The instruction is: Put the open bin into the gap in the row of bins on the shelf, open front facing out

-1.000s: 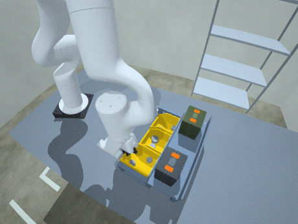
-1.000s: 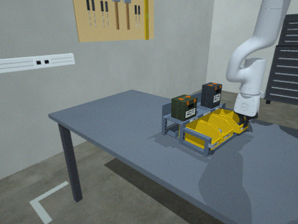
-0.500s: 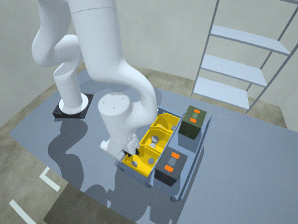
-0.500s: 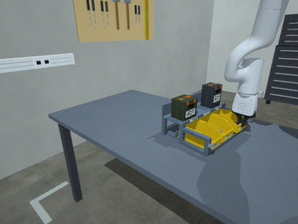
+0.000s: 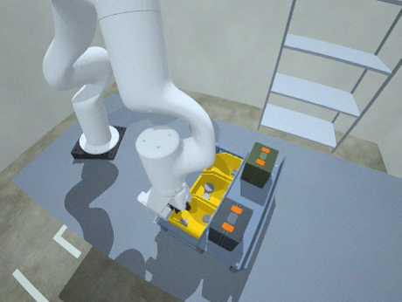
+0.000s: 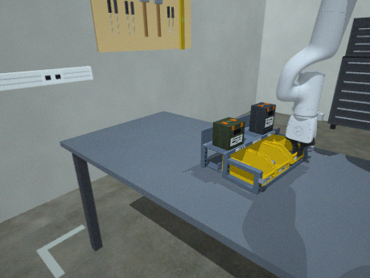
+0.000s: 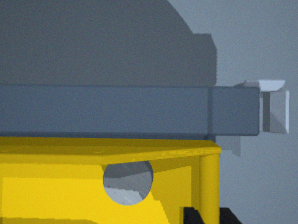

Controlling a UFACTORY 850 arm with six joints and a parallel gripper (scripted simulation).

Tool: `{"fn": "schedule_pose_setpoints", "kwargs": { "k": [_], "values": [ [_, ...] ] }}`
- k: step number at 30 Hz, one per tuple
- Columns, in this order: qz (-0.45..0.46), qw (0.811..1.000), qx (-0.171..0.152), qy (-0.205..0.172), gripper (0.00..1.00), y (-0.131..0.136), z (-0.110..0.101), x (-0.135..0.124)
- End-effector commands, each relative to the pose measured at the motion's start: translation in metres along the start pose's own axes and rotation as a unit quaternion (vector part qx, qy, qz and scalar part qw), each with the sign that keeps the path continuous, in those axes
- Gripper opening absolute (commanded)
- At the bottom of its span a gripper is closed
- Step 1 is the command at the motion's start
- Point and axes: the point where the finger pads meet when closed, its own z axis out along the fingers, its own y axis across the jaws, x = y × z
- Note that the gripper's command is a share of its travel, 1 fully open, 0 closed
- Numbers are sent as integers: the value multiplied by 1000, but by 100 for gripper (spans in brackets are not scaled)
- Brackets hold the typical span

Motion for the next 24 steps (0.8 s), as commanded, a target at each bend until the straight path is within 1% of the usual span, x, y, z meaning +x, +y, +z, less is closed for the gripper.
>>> {"fn": "schedule_pose_setpoints", "kwargs": {
  "k": [1,3,8,24],
  "values": [
    [0,1000,1,0,0,-1,-1,0],
    [0,1000,1,0,0,-1,-1,0],
    [0,1000,1,0,0,-11,-1,0],
    [0,1000,1,0,0,-14,-1,0]
  ]
}}
